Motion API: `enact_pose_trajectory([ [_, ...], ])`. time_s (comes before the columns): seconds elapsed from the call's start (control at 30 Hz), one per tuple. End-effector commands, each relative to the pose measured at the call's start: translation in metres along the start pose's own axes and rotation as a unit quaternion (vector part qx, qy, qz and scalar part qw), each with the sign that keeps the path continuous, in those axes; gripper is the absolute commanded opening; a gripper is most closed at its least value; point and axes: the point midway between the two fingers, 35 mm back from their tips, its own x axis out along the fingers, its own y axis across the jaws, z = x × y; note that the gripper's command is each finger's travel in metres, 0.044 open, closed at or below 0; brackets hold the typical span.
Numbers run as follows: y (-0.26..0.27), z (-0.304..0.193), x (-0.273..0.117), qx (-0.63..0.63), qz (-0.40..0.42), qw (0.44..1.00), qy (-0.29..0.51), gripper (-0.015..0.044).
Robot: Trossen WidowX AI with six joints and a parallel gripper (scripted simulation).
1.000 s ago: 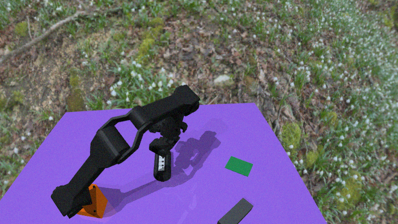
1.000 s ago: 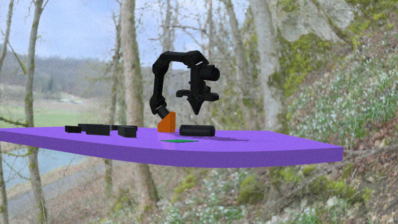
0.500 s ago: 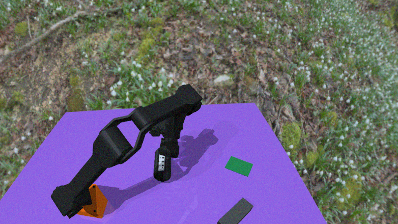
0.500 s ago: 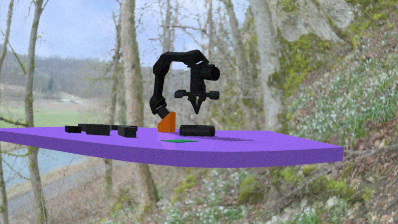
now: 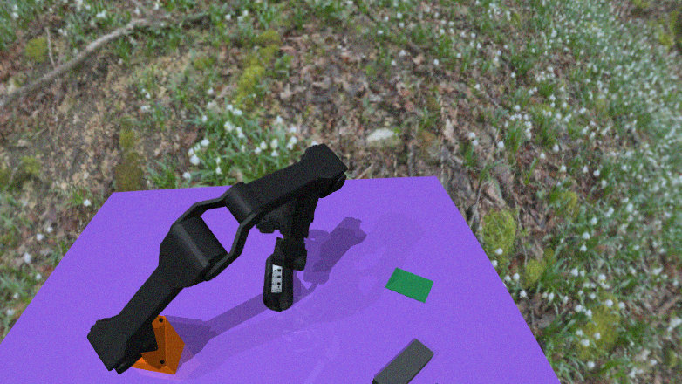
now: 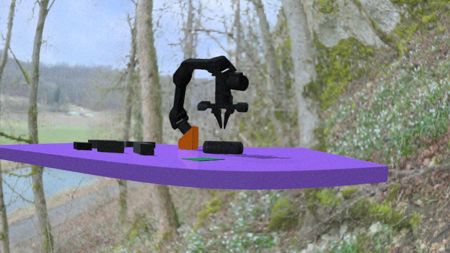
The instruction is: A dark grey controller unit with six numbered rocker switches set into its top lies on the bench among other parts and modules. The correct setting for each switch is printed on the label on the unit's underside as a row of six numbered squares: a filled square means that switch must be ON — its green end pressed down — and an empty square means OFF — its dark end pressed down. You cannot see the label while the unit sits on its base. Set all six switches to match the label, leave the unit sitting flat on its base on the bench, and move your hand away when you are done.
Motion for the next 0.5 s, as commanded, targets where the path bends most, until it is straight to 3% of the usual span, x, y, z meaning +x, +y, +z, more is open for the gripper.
enact_pose_trajectory([
  [0.0,-0.002,0.002,0.001,0.073,-0.001,0.997,0.003,0.0131],
  [0.17,-0.007,0.004,0.002,0.247,-0.005,0.969,0.014,0.0263],
  [0.37,-0.013,0.007,0.004,0.444,-0.014,0.895,0.024,0.0420],
  [0.47,-0.015,0.008,0.005,0.536,-0.021,0.843,0.028,0.0440],
])
